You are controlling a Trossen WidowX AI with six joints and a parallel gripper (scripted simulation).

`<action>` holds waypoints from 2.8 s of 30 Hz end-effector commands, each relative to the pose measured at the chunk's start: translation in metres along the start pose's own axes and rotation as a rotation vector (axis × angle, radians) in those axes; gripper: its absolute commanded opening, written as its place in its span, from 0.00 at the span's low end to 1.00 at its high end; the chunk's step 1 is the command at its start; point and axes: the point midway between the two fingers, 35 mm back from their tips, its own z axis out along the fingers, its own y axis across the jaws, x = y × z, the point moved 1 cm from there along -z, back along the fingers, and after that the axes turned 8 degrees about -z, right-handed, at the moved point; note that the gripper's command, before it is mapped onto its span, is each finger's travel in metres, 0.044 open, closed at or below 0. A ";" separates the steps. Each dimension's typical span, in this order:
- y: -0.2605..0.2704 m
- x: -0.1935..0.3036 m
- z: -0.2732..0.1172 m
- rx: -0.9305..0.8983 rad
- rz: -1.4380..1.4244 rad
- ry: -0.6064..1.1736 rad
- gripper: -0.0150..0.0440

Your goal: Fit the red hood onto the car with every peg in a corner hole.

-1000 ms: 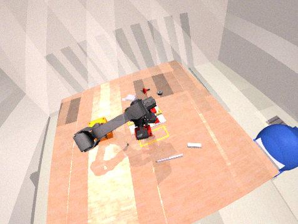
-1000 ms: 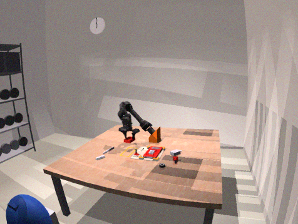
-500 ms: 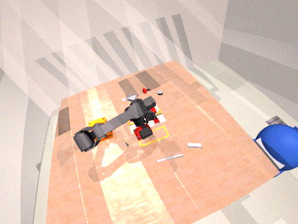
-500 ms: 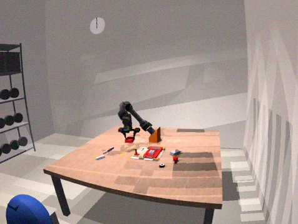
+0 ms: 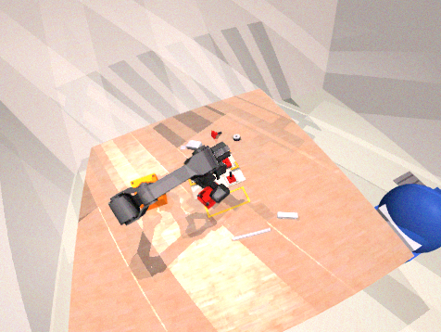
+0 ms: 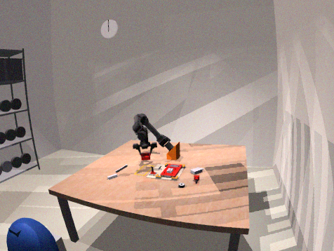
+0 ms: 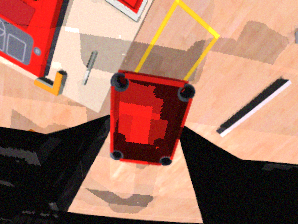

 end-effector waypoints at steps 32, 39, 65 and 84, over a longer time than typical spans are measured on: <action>0.001 0.001 0.080 -0.001 -0.102 0.002 0.25; 0.001 0.000 0.078 -0.003 -0.095 -0.003 0.52; 0.002 -0.002 -0.002 0.000 -0.096 0.003 1.00; 0.010 0.008 0.022 -0.125 -0.080 -0.124 1.00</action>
